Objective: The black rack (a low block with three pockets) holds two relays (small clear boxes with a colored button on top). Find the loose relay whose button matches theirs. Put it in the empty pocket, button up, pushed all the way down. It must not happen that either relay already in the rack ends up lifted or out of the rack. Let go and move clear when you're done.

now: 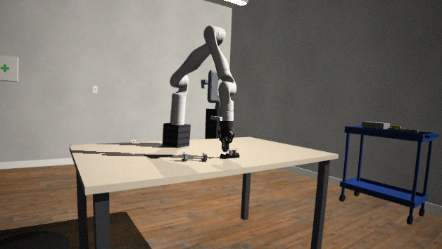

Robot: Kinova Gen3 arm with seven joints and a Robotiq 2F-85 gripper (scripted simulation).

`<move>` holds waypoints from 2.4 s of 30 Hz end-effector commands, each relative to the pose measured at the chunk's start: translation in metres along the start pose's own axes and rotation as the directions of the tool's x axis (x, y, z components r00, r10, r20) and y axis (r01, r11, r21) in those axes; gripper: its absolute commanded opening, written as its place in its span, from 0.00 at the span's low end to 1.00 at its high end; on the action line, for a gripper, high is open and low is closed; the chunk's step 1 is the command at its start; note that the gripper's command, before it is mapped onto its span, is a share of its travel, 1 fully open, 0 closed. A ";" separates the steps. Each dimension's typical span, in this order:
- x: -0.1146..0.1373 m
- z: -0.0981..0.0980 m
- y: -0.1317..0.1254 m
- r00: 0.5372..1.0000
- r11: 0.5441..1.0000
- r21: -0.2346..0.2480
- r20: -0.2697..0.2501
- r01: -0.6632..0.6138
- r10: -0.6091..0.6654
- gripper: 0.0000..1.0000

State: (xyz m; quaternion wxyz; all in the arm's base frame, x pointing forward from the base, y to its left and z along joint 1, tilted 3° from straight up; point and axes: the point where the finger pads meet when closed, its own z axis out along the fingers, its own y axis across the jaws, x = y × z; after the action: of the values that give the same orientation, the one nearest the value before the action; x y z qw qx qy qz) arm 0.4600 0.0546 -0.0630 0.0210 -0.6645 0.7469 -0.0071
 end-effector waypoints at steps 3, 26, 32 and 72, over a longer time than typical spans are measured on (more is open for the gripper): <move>0.000 0.001 0.000 1.000 1.000 0.001 0.000 0.000 0.000 0.00; 0.000 0.012 0.000 1.000 1.000 0.001 0.000 0.000 0.000 0.00; 0.000 0.013 0.000 1.000 1.000 0.001 0.000 0.000 0.000 0.00; 0.000 0.013 0.000 1.000 1.000 0.001 0.000 0.000 0.000 0.00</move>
State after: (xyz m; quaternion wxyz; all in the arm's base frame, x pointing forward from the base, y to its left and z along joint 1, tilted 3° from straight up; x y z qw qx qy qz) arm 0.4601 0.0548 -0.0771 0.0205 -0.6646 0.7469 -0.0067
